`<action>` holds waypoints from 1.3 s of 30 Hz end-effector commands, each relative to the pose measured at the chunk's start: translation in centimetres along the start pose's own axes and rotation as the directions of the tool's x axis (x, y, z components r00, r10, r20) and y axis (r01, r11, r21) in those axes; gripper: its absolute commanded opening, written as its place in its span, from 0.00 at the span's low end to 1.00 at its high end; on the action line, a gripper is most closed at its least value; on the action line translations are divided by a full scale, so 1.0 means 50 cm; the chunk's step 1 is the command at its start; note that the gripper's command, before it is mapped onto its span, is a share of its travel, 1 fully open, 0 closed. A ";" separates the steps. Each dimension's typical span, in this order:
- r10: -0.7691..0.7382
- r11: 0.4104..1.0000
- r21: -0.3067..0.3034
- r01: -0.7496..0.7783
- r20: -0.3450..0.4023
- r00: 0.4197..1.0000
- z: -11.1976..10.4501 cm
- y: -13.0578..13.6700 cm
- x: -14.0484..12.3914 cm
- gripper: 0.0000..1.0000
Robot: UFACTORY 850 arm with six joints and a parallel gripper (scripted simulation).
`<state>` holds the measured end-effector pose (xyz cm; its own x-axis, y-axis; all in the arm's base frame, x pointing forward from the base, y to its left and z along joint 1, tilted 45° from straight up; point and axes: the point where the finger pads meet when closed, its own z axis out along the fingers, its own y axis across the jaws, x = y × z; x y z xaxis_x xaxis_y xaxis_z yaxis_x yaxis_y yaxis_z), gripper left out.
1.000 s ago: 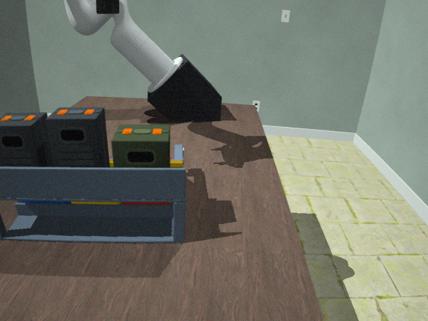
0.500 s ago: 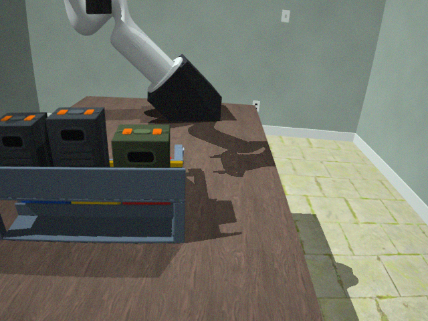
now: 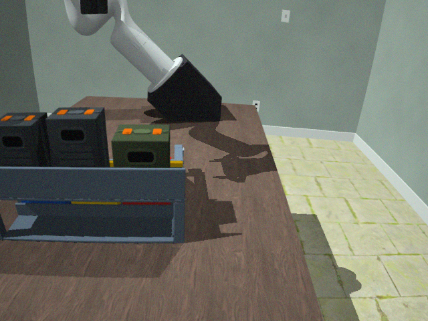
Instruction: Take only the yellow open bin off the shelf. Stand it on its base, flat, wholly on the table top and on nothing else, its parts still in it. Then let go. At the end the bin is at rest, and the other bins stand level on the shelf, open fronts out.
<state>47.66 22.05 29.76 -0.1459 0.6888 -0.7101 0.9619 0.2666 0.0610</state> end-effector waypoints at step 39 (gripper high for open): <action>0.000 1.000 -0.001 0.000 -0.001 1.000 -0.002 -0.013 0.003 1.00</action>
<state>47.00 21.97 29.62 -0.1463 0.6886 -0.7102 0.9620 0.2664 0.0602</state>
